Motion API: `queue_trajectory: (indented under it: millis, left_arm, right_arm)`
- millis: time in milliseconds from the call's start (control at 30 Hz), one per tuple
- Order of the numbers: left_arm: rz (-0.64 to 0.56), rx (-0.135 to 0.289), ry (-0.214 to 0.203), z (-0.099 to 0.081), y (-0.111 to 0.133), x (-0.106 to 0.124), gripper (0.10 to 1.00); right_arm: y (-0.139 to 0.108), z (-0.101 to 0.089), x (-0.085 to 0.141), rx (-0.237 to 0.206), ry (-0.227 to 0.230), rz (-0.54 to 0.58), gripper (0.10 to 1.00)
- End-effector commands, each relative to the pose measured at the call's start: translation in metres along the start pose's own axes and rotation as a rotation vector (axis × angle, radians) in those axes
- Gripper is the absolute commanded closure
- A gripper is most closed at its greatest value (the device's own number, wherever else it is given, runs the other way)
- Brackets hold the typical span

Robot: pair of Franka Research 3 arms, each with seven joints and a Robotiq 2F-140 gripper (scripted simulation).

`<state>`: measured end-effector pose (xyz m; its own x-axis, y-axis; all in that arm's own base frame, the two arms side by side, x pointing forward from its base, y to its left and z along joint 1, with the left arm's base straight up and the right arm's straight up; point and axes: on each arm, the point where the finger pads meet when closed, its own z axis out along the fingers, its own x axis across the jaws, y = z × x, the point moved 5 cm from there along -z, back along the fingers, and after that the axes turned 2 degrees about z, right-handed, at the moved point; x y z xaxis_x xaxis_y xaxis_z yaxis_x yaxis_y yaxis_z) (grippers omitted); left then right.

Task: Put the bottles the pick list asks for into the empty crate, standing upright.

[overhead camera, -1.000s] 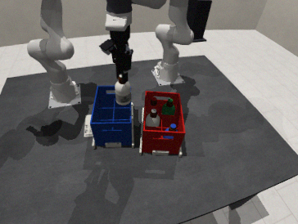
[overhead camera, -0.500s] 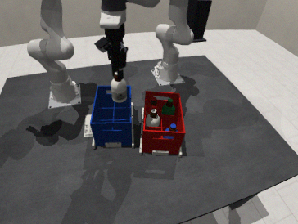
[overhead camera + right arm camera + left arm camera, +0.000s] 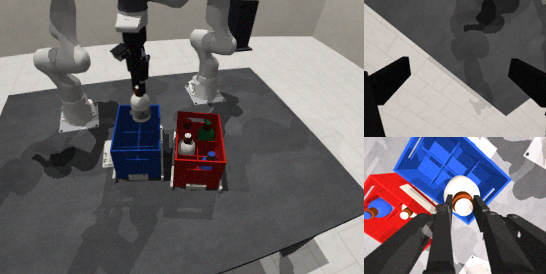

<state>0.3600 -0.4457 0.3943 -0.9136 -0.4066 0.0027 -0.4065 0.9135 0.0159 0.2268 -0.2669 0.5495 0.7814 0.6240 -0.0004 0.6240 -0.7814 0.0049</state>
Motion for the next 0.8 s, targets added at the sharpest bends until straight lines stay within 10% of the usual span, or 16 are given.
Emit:
queue_trajectory:
  millis: [0,767]
  left_arm:
    - [-0.023,0.016,-0.003,-0.006,-0.003,0.006,0.999]
    - [-0.023,0.016,-0.003,-0.006,-0.011,0.046,0.999]
  right_arm:
    - [-0.001,0.000,0.000,0.004,0.000,0.004,0.098]
    - [-0.001,0.000,0.000,0.004,0.000,0.004,0.098]
